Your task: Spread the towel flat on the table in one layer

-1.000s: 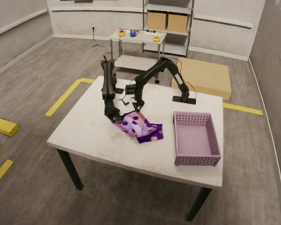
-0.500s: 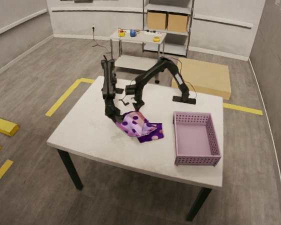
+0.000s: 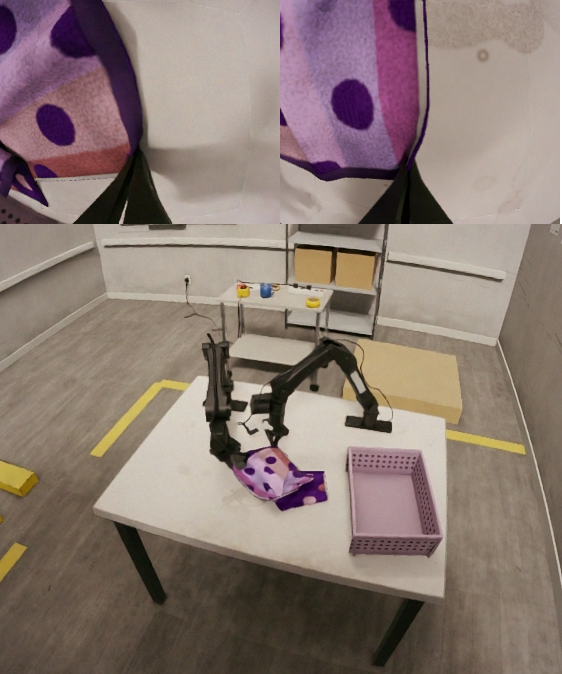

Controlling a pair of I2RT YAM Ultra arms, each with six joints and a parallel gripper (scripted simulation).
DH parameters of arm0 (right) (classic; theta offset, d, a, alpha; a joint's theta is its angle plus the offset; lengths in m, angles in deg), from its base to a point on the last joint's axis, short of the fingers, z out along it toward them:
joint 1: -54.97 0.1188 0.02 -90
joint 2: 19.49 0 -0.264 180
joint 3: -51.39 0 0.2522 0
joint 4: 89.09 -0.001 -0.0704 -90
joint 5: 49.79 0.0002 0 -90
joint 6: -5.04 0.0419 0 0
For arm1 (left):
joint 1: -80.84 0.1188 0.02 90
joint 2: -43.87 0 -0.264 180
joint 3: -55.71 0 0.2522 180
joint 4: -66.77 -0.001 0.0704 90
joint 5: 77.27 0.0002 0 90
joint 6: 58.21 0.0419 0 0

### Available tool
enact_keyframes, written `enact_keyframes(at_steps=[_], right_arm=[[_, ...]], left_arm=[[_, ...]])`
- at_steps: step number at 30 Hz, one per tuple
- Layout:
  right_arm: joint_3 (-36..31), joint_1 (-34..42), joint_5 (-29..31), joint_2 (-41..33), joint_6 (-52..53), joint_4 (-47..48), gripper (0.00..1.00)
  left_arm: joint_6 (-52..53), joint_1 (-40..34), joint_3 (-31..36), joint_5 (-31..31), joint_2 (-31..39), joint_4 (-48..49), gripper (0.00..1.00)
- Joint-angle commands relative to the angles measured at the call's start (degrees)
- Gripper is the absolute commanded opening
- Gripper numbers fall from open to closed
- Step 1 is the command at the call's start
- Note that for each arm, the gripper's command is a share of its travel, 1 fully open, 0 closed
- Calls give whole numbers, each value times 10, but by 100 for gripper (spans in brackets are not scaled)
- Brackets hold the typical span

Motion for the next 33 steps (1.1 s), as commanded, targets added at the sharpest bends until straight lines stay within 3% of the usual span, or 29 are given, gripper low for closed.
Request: enact_keyframes(at_steps=[1,5,6,11,31,32,33], right_arm=[[-13,-3,14,8,-6,9,0],[-17,-13,17,-18,-13,10,0],[19,-16,21,-42,-15,-36,0],[21,-9,20,-43,-17,-39,0],[22,-9,14,-34,-16,-35,0],[-18,-12,13,-58,-14,-28,0],[-19,-12,13,-58,-14,-32,0]], left_arm=[[-4,3,-10,12,-5,-10,0],[-8,-7,-31,17,19,-31,0],[-8,-4,-54,21,34,-65,0],[-8,-3,-62,21,11,-73,0],[-7,-3,-50,21,22,-74,0],[2,7,-35,22,4,-48,0],[2,7,-35,22,4,-48,0]])
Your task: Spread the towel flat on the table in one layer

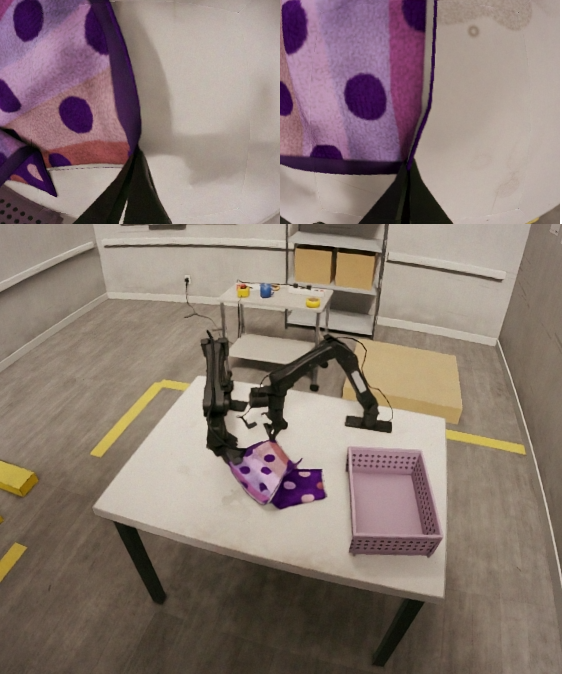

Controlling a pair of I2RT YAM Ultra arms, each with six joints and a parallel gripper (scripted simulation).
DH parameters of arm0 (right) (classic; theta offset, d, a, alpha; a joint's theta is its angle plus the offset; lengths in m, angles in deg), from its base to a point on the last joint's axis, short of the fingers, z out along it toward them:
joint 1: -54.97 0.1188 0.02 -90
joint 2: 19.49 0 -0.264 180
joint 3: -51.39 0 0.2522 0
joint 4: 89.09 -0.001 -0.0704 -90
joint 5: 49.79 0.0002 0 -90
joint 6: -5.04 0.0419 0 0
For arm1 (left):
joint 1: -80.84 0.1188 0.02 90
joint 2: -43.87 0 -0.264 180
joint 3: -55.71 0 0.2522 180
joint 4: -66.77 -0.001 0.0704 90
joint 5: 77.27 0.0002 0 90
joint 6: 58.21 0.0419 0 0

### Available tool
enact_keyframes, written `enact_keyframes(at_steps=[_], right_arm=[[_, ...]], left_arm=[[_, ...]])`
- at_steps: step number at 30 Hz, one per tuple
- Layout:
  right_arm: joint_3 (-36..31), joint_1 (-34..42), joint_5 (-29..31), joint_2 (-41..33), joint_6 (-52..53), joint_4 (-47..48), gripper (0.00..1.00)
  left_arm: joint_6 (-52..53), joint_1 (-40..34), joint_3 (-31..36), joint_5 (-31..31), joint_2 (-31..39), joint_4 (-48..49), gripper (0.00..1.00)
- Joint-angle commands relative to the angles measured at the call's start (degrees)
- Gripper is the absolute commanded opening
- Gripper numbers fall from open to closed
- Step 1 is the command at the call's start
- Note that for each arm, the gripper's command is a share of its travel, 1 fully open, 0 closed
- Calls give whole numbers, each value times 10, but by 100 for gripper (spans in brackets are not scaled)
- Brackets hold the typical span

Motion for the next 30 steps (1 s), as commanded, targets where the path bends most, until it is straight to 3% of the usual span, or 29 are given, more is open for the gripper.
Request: enact_keyframes(at_steps=[1,2,15,24,25,30], right_arm=[[3,-1,-4,-29,-3,1,0],[19,2,-6,-33,8,-12,0],[66,9,-9,-52,36,-54,0],[163,19,-11,-64,83,-126,0],[200,23,-11,-48,102,-148,0],[268,28,-9,-35,122,-190,0]], left_arm=[[4,6,13,5,-10,11,0],[10,11,3,6,16,-5,0],[40,36,-21,10,59,-36,0],[84,79,-64,17,109,-96,0],[97,95,-84,19,125,-116,0],[113,115,-127,25,114,-154,0]])
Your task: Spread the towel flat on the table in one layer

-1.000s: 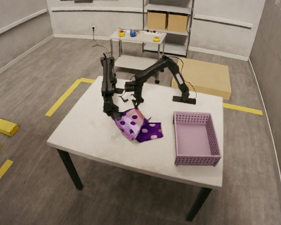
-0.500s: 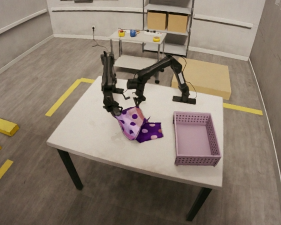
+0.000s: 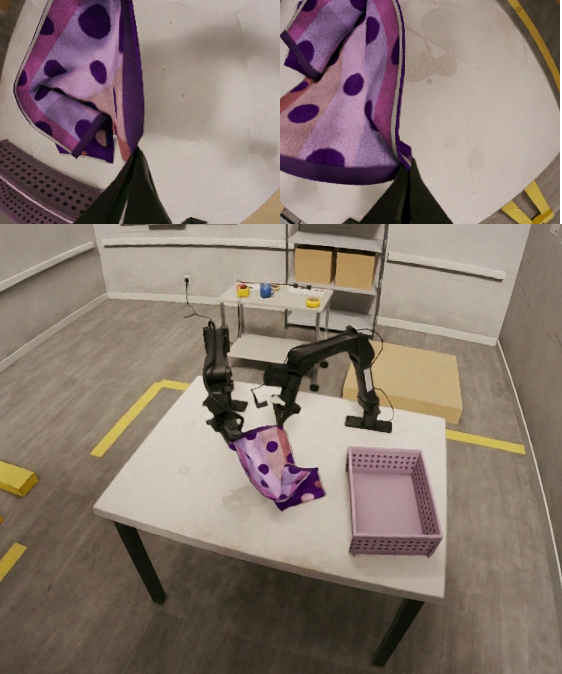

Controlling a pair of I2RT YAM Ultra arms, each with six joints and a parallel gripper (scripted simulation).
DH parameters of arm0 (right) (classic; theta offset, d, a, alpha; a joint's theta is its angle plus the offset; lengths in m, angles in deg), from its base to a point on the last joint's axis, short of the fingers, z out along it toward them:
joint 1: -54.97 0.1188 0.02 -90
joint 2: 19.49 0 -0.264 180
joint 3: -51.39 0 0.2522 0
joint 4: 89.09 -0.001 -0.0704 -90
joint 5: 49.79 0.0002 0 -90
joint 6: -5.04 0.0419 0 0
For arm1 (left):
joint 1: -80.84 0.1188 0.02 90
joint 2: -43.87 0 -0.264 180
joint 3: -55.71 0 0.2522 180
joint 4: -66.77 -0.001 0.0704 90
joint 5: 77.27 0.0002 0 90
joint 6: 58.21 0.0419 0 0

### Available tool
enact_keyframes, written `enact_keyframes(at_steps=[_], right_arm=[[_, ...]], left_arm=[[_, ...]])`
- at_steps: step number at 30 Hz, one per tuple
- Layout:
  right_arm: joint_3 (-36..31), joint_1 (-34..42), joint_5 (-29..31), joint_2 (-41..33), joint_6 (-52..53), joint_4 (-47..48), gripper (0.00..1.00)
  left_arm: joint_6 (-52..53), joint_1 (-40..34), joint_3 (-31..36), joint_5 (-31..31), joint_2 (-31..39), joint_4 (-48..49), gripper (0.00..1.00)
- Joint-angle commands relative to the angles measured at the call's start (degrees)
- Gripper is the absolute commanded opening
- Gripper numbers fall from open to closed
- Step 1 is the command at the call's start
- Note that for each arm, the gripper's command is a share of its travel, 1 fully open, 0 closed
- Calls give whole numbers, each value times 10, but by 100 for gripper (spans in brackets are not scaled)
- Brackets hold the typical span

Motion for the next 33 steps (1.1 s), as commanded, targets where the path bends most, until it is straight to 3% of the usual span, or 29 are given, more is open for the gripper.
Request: enact_keyframes(at_steps=[1,2,3,5,6,8,9,12,13,17,19,21,27,28,30,31,33], right_arm=[[44,6,-7,0,25,-37,0],[44,6,-7,0,25,-37,0],[99,10,-2,5,45,-66,0],[113,9,-2,14,46,-77,0],[164,14,4,16,66,-100,0],[187,15,2,29,66,-116,0],[242,19,6,34,87,-138,0],[293,18,8,62,88,-170,0],[340,24,6,62,108,-170,0],[435,23,4,91,124,-208,0],[435,23,4,91,124,-208,0],[498,32,2,99,146,-202,0],[568,39,4,98,182,-170,0],[564,39,4,96,184,-158,0],[575,34,7,103,186,-160,0],[580,43,6,69,200,-136,0],[576,45,9,84,203,-125,0]], left_arm=[[20,9,-28,11,-3,-42,0],[20,9,-28,11,-3,-42,0],[32,28,-67,15,8,-71,0],[33,28,-73,15,15,-76,0],[43,47,-111,18,5,-102,0],[45,48,-125,18,3,-112,0],[53,67,-170,21,1,-139,0],[55,69,-196,23,-14,-158,0],[61,88,-250,26,-17,-185,0],[68,108,-333,29,-36,-217,0],[68,108,-333,29,-36,-217,0],[72,128,-388,33,-40,-228,0],[75,164,-457,40,-32,-221,0],[70,164,-437,39,-1,-197,0],[70,165,-445,41,-6,-209,0],[73,182,-461,44,-9,-176,0],[63,182,-425,44,10,-161,0]])
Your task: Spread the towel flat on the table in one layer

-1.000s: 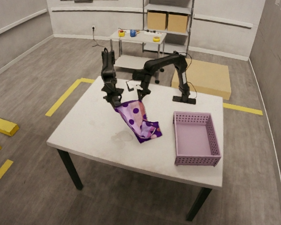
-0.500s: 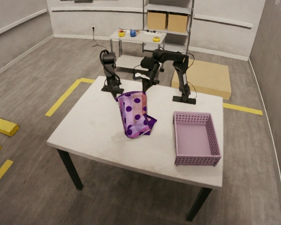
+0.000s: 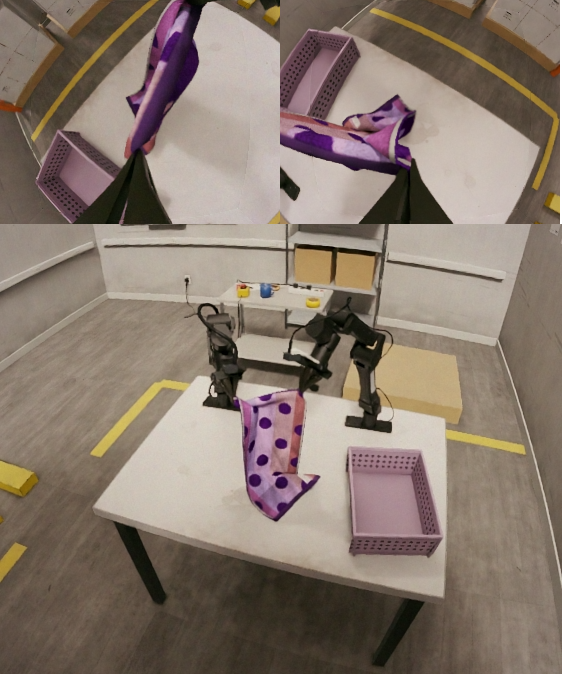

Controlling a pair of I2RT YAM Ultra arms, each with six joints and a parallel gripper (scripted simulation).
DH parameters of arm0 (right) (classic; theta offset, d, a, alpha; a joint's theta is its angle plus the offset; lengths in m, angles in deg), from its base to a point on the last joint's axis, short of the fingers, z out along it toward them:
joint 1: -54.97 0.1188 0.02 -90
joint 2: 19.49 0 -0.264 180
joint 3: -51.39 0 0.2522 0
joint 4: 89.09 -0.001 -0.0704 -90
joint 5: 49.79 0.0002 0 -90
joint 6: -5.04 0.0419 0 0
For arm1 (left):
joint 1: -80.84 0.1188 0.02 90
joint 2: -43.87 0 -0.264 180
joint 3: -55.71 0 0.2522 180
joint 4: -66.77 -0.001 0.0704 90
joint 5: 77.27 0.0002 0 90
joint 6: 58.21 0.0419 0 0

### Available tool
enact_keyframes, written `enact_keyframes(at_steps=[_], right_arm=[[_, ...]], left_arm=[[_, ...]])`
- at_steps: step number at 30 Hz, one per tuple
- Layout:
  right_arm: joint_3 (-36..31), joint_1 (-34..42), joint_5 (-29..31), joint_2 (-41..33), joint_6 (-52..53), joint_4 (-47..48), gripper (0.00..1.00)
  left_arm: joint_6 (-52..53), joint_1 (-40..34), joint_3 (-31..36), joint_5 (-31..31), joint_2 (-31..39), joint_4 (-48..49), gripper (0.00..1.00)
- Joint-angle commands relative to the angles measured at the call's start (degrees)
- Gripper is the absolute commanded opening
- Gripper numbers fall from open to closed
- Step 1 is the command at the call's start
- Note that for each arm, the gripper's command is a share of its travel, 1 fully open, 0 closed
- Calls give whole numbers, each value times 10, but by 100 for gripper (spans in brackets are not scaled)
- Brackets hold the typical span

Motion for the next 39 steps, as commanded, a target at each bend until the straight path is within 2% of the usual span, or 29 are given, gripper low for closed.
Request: enact_keyframes(at_steps=[1,3,4,5,7,8,16,22,23,29,39], right_arm=[[27,2,8,-10,24,50,0],[27,2,8,-10,24,50,0],[23,9,10,-45,37,82,0],[18,10,12,-33,39,80,0],[17,14,14,-44,51,111,0],[12,14,15,-45,53,116,0],[7,15,26,-49,65,165,0],[5,19,36,-53,76,200,0],[10,31,41,-54,86,222,0],[12,39,55,-55,98,263,0],[7,38,64,-54,102,292,0]], left_arm=[[-6,9,7,7,22,30,0],[-6,9,7,7,22,30,0],[-7,24,-15,10,39,61,0],[-11,24,29,2,47,79,0],[-12,37,32,10,61,113,0],[-16,37,58,-1,74,132,0],[-24,48,129,-2,115,225,0],[-30,52,121,-6,106,256,0],[-36,63,87,-10,94,266,0],[-45,72,39,-18,73,257,0],[-48,74,-3,-21,52,245,0]])
